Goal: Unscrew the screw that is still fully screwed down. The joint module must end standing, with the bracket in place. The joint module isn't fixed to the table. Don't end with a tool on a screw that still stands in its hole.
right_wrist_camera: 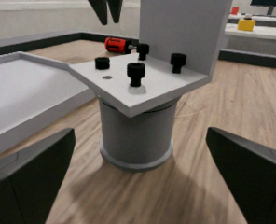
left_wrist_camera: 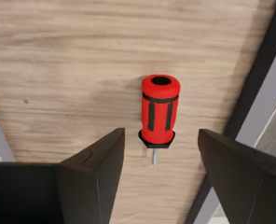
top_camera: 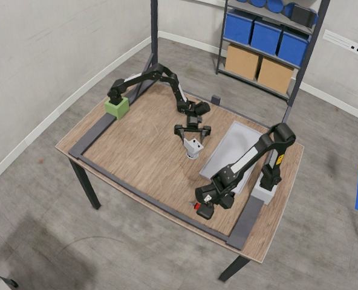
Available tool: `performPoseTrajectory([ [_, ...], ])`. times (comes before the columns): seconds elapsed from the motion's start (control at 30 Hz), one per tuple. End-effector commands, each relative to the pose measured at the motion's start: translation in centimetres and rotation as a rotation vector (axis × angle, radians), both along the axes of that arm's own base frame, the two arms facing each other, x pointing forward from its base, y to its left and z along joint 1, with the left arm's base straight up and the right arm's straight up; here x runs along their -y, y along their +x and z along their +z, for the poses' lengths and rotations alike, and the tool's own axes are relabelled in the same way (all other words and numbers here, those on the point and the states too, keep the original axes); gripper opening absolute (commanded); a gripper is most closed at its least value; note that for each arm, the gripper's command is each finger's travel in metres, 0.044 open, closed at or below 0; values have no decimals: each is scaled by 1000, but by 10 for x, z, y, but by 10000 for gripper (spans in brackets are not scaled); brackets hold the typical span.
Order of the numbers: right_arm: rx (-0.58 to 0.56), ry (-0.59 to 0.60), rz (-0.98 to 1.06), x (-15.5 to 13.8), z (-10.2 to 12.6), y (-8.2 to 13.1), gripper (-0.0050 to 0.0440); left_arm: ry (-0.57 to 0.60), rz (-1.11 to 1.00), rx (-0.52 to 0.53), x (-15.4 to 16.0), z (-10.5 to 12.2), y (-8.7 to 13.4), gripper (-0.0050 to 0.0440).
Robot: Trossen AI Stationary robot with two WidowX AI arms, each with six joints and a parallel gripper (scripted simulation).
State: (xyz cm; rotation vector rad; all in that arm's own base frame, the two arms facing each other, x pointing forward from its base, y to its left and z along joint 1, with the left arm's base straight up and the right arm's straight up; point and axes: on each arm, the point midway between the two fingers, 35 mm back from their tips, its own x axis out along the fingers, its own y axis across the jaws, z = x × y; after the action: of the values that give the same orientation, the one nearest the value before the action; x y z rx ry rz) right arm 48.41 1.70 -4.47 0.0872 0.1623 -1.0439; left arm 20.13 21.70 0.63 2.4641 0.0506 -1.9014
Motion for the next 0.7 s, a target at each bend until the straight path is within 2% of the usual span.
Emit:
performPoseTrajectory([
  [0.0,6,1,1,1,4,3,400,18,-1,20,-8,7,5,215],
  [0.37,10,3,2,9,3,8,400,21,1,20,-7,8,5,215],
  [0.53,29,8,2,6,11,10,400,21,1,20,-7,8,5,215],
  [0.57,13,3,1,9,3,9,400,19,0,22,-9,6,7,215],
  [0.67,14,4,2,11,3,11,400,2,1,9,-3,-4,5,215],
])
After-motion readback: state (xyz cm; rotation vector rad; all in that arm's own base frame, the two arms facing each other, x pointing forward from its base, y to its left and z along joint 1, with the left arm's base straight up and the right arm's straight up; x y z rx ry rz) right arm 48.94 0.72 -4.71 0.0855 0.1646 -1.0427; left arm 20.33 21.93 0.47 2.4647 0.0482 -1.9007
